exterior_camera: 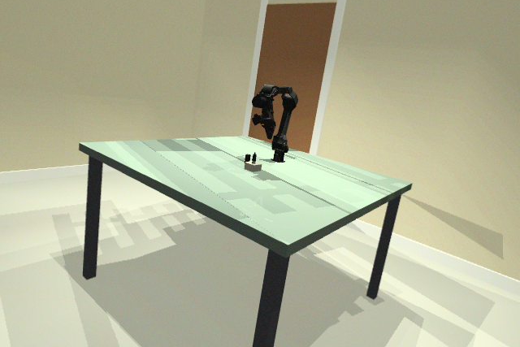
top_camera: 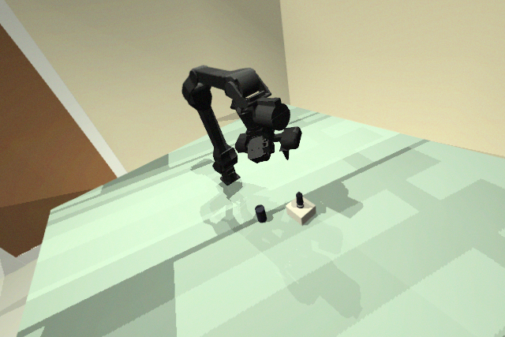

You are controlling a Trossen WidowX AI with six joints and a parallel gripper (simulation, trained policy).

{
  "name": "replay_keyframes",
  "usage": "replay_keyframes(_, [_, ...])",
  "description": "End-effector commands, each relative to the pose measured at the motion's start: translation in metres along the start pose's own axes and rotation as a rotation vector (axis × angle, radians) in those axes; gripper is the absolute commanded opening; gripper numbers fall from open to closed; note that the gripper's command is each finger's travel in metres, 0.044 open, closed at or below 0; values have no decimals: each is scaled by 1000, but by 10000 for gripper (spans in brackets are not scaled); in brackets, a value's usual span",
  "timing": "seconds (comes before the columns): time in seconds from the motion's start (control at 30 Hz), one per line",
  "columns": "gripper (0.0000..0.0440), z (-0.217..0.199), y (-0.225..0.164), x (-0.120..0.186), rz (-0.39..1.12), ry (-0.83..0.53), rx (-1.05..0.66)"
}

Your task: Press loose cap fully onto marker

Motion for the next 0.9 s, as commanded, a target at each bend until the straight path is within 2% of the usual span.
replay_keyframes(0.0, [325,-1,14,-2,-15,-27,-15])
replay_keyframes(0.87, [322,-18,85,-15,-96,-148,-107])
Point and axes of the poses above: the point midway between the two fingers, 35 mm back from their tips, its own x axis back along the fingers, its own z axis across the jaws, y = z × x, the point moved 2 cm from there along x, back along the fingers, and after that the axes turned 4 degrees about x, right-handed, at the moved point
